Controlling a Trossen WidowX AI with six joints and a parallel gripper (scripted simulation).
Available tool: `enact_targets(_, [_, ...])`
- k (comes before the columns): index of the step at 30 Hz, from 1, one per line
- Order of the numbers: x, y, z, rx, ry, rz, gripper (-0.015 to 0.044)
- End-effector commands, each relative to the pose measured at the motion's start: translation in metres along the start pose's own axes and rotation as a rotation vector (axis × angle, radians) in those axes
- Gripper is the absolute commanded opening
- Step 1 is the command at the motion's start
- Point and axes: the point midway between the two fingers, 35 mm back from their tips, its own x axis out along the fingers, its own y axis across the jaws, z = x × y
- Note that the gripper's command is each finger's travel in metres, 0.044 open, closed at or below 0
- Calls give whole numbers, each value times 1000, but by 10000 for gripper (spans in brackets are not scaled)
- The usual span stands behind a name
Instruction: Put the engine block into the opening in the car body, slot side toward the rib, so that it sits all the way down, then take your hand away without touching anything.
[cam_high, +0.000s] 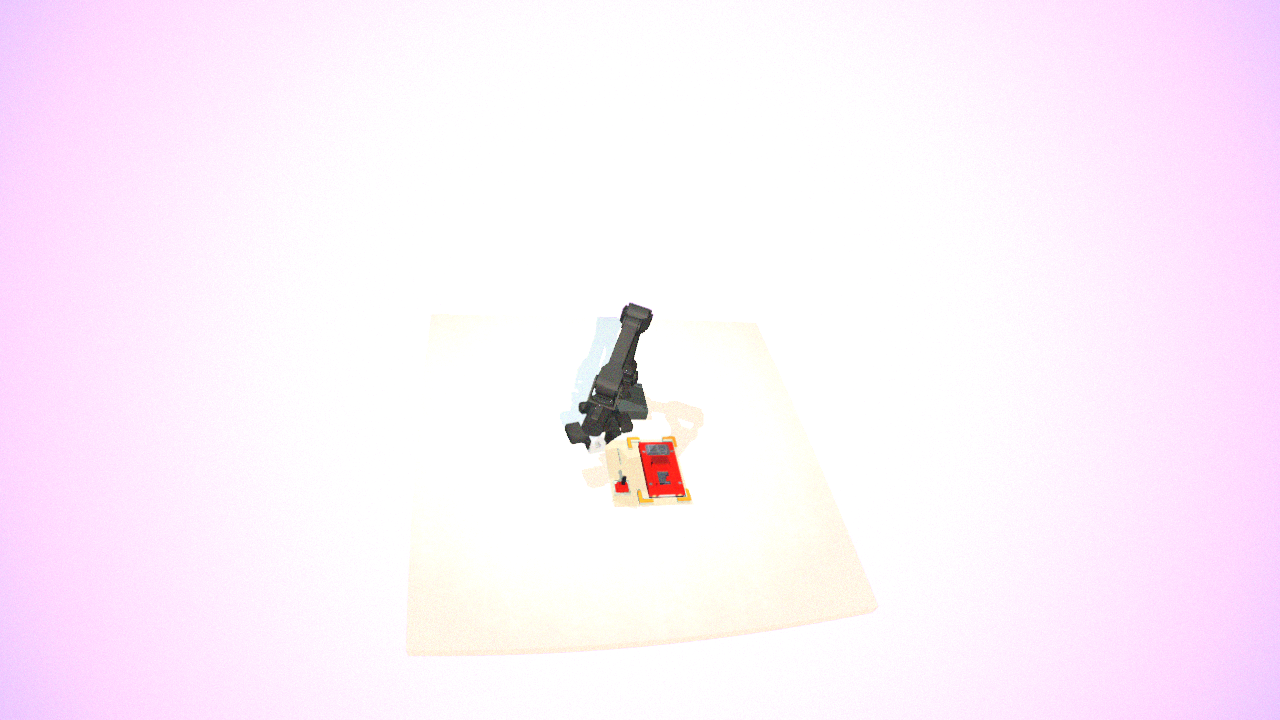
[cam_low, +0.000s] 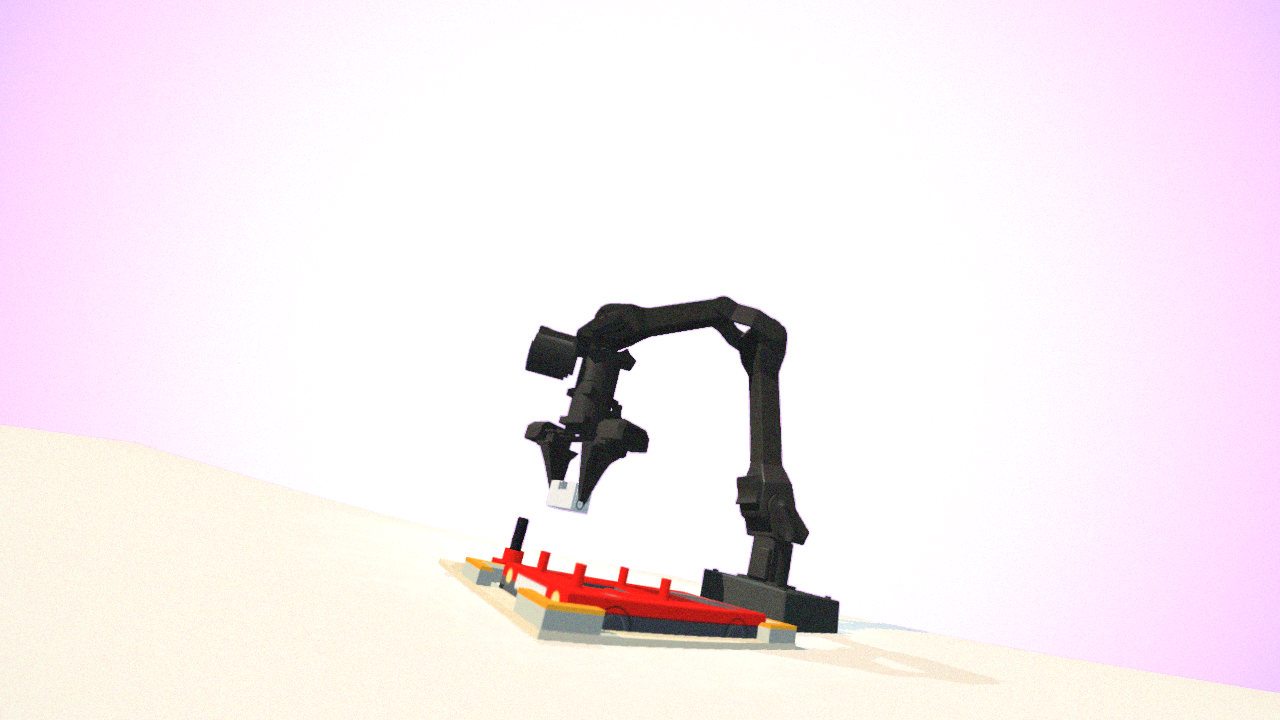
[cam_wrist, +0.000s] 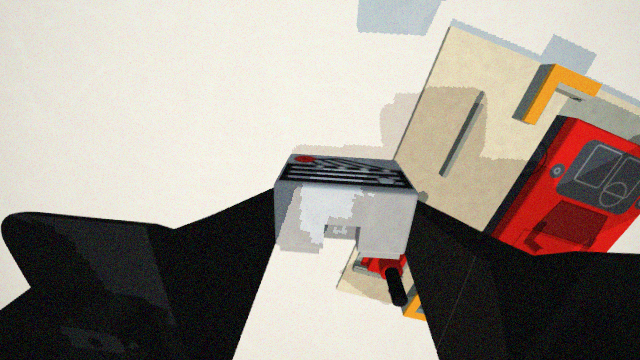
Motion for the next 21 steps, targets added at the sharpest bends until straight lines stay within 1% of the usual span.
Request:
enact_targets(1, [-17, 0, -1, 3, 7, 9, 0])
enact_targets(8, [-39, -4, 2, 5, 6, 9, 0])
enact_targets(14, [-39, -5, 3, -11, 6, 9, 0])
enact_targets(21, [-34, -5, 3, -208, 5, 10, 0])
